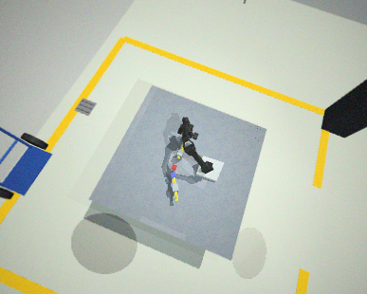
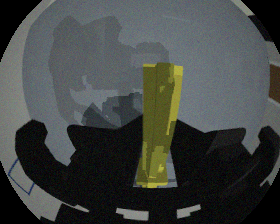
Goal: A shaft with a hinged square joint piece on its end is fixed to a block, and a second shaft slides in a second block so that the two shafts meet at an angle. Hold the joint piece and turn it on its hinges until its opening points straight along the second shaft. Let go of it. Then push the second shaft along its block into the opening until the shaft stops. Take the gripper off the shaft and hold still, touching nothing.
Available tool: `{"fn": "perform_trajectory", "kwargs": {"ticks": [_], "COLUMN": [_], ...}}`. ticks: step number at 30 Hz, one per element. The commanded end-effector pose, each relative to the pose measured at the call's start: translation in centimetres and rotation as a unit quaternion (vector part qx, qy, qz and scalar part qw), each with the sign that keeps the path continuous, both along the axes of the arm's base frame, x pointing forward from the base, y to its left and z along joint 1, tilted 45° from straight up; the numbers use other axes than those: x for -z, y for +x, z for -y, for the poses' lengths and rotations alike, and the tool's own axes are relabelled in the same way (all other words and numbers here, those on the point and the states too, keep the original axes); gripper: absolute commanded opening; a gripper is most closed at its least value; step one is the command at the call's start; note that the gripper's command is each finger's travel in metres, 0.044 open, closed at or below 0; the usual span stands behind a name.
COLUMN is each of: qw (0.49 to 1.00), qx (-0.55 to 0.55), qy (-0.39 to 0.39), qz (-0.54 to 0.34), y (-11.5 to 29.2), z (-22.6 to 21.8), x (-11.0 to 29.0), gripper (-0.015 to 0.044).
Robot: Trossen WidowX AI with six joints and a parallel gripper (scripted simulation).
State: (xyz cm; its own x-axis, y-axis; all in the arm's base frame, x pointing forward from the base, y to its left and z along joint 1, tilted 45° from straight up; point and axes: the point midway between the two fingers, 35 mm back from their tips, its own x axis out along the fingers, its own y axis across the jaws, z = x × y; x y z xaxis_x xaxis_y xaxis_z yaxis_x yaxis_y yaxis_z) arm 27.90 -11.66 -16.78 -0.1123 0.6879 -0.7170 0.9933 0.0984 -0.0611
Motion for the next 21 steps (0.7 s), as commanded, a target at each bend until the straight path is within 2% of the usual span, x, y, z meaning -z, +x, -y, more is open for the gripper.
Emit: {"fn": "perform_trajectory", "kwargs": {"ticks": [1,4,5,7,21], "qw": [1.000,1.000,1.000,1.000,1.000], "qx": [0.002,0.002,0.002,0.002,0.001], "qy": [0.001,0.001,0.001,0.001,0.000], "qz": [0.000,0.000,0.000,0.000,0.001], "y": [0.03,0.03,0.03,0.03,0.04], "z": [-0.04,-0.04,-0.04,-0.04,0.00], "x": [0.02,0.02,0.02,0.02,0.01], "gripper": [0.0102,0.0102,0.0076,0.0067,0.0067]}}
